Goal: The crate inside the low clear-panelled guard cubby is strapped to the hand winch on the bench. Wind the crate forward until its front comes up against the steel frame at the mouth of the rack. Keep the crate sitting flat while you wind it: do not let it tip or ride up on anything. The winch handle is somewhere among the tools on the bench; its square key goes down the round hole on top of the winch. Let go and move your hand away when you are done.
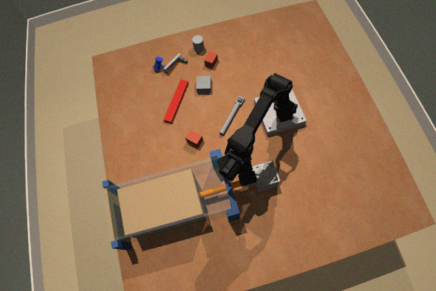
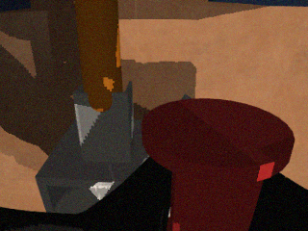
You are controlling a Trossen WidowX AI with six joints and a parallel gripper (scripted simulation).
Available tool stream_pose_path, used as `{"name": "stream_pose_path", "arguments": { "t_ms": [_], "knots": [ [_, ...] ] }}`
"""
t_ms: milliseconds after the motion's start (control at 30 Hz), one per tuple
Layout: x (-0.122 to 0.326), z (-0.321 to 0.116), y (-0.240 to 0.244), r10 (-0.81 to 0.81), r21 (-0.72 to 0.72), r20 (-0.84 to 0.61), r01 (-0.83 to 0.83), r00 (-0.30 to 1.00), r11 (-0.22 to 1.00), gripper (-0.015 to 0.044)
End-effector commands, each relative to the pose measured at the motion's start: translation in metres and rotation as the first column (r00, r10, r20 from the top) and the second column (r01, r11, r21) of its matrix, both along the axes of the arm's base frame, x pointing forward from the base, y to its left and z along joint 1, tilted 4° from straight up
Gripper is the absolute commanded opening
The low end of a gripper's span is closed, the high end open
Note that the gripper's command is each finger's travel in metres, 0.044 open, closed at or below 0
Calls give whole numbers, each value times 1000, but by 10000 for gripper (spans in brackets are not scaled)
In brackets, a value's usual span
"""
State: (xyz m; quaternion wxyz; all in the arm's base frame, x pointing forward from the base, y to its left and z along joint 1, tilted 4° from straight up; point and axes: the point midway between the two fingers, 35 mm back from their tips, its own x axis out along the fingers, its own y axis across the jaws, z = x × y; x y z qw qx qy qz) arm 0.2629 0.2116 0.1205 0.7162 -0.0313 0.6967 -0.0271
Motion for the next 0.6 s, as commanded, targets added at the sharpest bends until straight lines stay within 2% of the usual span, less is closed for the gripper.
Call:
{"name": "stream_pose_path", "arguments": {
  "t_ms": [0,567],
  "knots": [
    [8,-3,19,8,37,21,-9,1000,999,0],
    [12,-3,36,8,38,22,-9,1000,999,0]
  ]
}}
